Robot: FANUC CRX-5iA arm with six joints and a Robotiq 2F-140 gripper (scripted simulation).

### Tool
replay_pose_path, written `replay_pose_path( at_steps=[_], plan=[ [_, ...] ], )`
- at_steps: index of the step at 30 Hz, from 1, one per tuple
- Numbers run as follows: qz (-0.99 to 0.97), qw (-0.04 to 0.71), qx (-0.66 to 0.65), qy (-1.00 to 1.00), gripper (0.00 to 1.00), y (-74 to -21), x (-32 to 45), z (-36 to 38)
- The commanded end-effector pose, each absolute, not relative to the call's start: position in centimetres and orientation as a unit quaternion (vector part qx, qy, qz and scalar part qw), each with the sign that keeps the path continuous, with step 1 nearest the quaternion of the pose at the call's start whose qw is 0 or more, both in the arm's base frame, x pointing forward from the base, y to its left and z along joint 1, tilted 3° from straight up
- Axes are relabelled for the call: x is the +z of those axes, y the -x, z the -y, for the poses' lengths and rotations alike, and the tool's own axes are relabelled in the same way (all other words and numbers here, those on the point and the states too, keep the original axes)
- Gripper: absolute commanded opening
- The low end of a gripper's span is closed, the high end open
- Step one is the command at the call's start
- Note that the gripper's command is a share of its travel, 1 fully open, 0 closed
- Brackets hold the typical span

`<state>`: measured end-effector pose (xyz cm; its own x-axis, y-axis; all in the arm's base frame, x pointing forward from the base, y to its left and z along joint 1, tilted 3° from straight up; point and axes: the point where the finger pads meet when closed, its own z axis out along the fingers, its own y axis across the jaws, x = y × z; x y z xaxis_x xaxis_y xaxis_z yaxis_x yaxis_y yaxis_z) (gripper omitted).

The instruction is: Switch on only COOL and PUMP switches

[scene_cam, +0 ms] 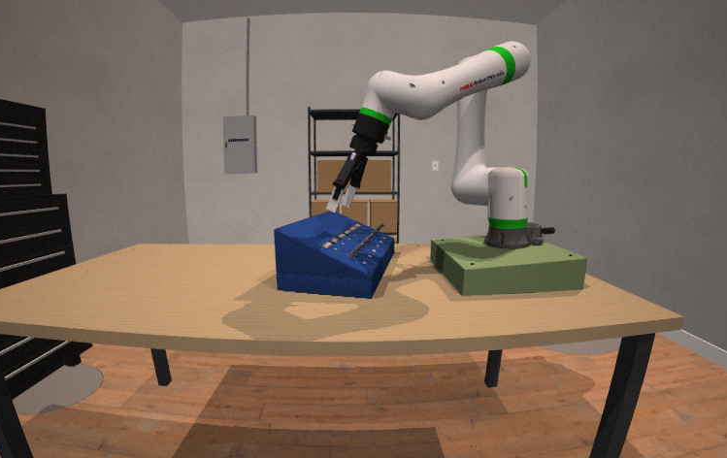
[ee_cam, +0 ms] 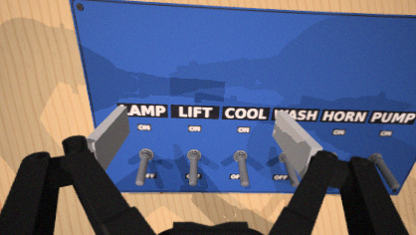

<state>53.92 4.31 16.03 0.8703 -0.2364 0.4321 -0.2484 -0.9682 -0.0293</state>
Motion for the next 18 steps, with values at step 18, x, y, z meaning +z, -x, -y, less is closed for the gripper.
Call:
replay_pose_path(
  at_steps=[18],
  plan=[
    [0.125,0.014,0.222,-0.967,1.00,-52.5,15.9,1.2]
  ],
)
